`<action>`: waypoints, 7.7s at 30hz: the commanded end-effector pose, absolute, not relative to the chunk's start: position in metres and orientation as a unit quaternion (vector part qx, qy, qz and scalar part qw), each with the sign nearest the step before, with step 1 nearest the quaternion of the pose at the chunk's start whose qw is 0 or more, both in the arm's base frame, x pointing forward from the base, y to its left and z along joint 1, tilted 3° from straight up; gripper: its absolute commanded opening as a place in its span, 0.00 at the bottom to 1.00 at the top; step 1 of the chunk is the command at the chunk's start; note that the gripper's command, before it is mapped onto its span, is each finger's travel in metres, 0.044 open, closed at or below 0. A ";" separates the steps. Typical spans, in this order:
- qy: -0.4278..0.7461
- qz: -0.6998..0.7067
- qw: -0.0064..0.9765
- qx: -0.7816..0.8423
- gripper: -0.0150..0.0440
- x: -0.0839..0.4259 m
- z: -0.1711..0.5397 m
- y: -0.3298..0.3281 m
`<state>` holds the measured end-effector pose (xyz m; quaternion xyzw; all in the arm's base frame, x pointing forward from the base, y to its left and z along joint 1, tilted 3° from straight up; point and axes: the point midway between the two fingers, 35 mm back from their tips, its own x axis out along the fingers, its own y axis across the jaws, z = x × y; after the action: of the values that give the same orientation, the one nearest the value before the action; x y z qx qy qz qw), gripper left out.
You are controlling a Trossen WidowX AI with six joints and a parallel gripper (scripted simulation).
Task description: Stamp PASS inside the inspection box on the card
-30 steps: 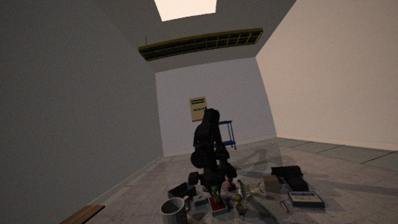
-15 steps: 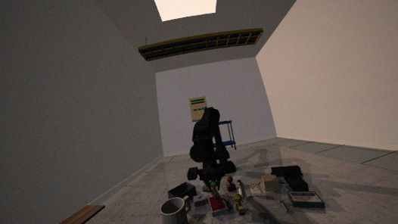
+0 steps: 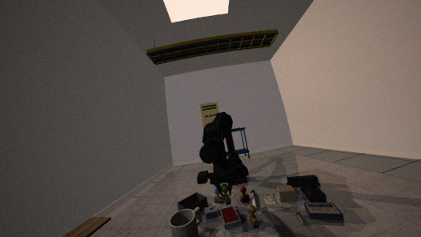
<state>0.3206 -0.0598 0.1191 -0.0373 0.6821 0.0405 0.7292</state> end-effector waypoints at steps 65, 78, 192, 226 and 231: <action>0.682 0.008 0.731 0.013 0.25 0.229 0.103 0.122; 0.682 0.008 0.731 0.013 0.25 0.230 0.094 0.122; 0.680 0.007 0.733 0.012 0.25 0.232 0.044 0.121; 0.680 0.007 0.733 0.012 0.25 0.232 0.043 0.121; 0.680 0.007 0.733 0.012 0.25 0.232 0.043 0.121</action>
<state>0.2304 0.1217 0.0450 0.0132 0.6810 0.0087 0.7321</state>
